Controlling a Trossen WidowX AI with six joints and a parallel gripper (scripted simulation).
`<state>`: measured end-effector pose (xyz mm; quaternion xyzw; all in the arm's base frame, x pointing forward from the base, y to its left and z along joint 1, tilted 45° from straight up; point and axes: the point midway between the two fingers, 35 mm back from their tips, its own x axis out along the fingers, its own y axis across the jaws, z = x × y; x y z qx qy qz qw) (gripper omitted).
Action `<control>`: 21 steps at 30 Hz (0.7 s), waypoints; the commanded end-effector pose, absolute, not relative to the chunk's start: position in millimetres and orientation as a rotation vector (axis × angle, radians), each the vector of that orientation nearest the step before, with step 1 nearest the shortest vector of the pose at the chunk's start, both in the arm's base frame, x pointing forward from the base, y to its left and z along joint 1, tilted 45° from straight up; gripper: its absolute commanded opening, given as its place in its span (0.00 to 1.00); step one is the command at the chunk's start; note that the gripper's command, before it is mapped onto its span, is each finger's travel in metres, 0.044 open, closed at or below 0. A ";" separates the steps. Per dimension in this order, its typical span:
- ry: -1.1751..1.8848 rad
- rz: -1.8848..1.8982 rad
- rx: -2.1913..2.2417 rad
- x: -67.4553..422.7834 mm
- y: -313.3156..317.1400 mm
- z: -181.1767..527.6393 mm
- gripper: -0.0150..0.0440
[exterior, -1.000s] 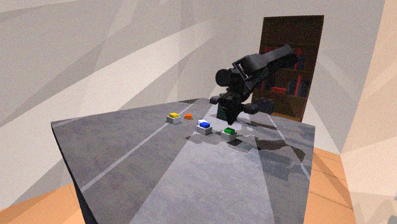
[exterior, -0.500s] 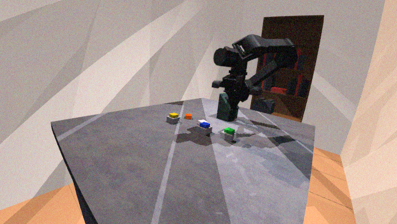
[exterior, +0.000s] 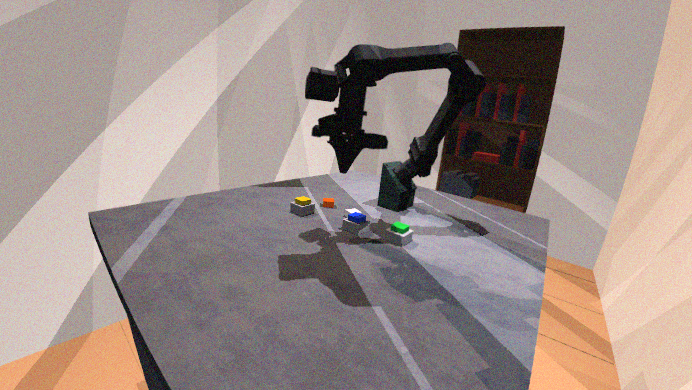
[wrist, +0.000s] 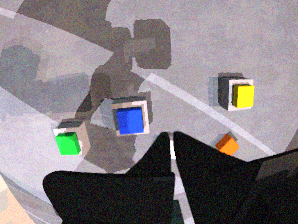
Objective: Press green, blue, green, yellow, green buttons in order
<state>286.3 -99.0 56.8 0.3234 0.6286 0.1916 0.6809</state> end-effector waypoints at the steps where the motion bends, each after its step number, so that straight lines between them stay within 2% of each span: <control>1: 1.405 0.445 0.712 284.9 -145.0 10.7 0.29; 9: 1.389 0.487 0.697 270.3 -188.1 -48.0 0.29; 15: 1.389 0.487 0.697 270.9 -186.4 -50.0 0.29; 21: 1.387 0.490 0.699 279.0 -145.2 -91.9 0.29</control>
